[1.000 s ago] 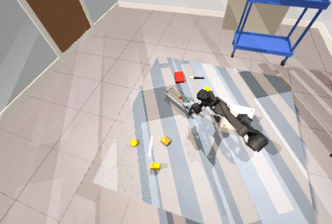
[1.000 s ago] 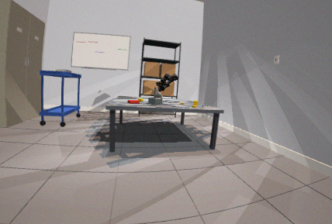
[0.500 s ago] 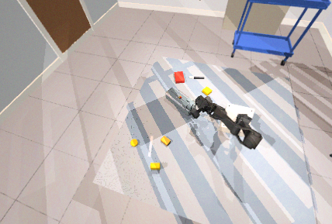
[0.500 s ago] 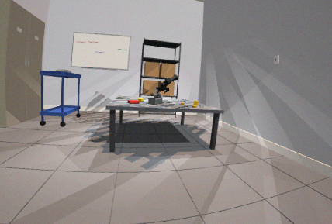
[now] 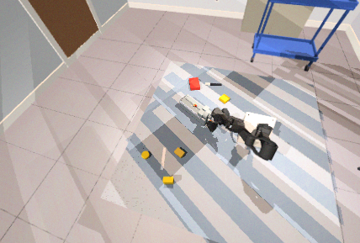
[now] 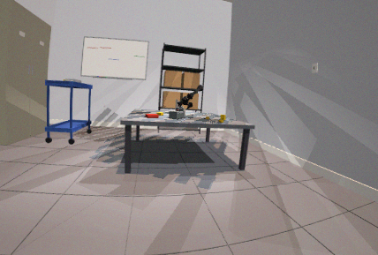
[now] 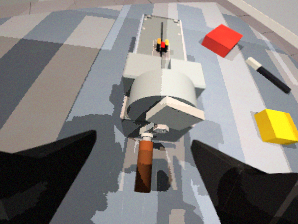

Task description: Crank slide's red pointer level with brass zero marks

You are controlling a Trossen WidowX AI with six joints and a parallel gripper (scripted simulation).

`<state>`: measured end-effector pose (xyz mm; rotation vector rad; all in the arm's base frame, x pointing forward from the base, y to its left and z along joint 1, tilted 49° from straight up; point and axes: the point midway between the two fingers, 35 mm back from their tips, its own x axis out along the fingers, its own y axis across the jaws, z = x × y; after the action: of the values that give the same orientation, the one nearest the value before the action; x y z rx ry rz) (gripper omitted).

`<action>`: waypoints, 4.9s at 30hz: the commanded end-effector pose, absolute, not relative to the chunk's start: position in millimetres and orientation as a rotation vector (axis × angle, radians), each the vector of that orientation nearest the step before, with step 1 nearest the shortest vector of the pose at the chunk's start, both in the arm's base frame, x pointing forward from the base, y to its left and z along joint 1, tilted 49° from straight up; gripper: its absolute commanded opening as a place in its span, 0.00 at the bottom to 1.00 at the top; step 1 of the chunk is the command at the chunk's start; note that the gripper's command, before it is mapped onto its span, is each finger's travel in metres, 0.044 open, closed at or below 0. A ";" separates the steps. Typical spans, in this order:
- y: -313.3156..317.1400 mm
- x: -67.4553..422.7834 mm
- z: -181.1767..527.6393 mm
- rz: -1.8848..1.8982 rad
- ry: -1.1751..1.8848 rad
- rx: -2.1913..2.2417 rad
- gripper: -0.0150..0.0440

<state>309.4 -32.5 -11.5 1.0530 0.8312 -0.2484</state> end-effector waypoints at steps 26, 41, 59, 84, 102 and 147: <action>1.6 312.6 -44.6 -0.258 0.840 1.059 1.00; 6.8 312.4 -48.7 -0.257 0.840 1.061 0.60; 7.9 313.6 -46.3 -0.257 0.840 1.061 0.25; 3.3 320.6 -23.6 -0.257 0.839 1.061 0.25; -20.7 313.9 -7.9 -0.257 0.838 1.059 0.25; -46.2 292.4 -25.0 -0.259 0.838 1.057 0.25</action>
<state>297.5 -41.9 -19.0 1.0565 0.8300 -0.2305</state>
